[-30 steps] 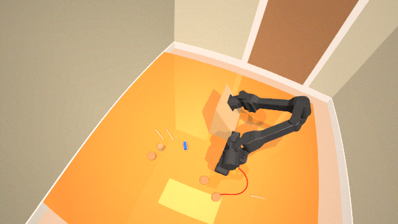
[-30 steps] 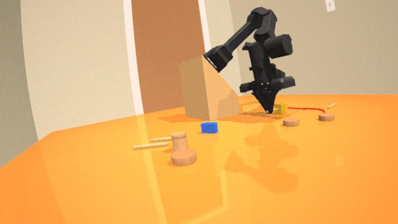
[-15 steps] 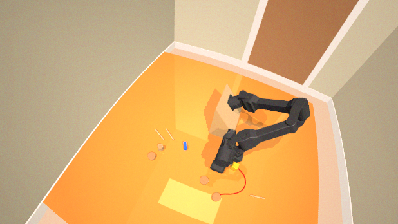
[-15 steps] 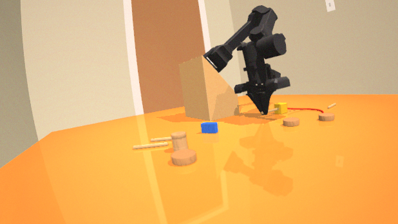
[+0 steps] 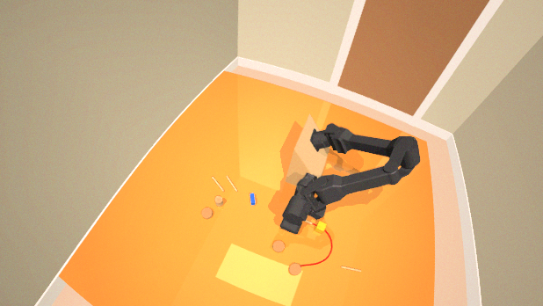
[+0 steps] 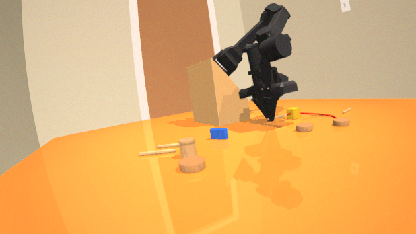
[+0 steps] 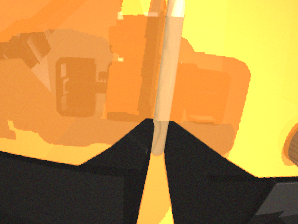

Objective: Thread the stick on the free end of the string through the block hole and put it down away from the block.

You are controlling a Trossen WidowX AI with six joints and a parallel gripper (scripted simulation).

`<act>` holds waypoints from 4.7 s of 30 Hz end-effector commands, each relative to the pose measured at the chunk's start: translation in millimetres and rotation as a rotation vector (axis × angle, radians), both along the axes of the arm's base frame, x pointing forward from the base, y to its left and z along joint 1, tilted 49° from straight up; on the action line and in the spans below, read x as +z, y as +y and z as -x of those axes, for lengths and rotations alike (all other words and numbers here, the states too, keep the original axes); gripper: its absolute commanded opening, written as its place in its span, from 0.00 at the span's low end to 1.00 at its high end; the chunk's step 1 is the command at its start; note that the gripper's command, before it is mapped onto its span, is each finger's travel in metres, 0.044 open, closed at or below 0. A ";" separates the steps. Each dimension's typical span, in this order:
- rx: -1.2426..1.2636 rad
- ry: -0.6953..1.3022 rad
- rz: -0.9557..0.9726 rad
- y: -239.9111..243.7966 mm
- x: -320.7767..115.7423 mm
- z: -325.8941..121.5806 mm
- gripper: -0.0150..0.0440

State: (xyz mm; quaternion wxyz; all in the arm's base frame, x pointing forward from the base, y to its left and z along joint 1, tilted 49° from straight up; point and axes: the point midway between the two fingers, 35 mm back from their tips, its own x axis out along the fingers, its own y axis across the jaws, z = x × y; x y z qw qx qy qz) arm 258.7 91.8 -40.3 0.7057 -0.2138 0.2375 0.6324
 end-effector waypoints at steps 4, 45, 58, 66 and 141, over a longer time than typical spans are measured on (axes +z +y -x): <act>0.004 -0.005 -0.003 -7.1 -7.8 -0.9 0.25; 0.037 0.034 -0.008 -13.1 -32.2 0.7 0.25; 0.037 0.034 -0.008 -13.1 -32.2 0.7 0.25; 0.037 0.034 -0.008 -13.1 -32.2 0.7 0.25; 0.037 0.034 -0.008 -13.1 -32.2 0.7 0.25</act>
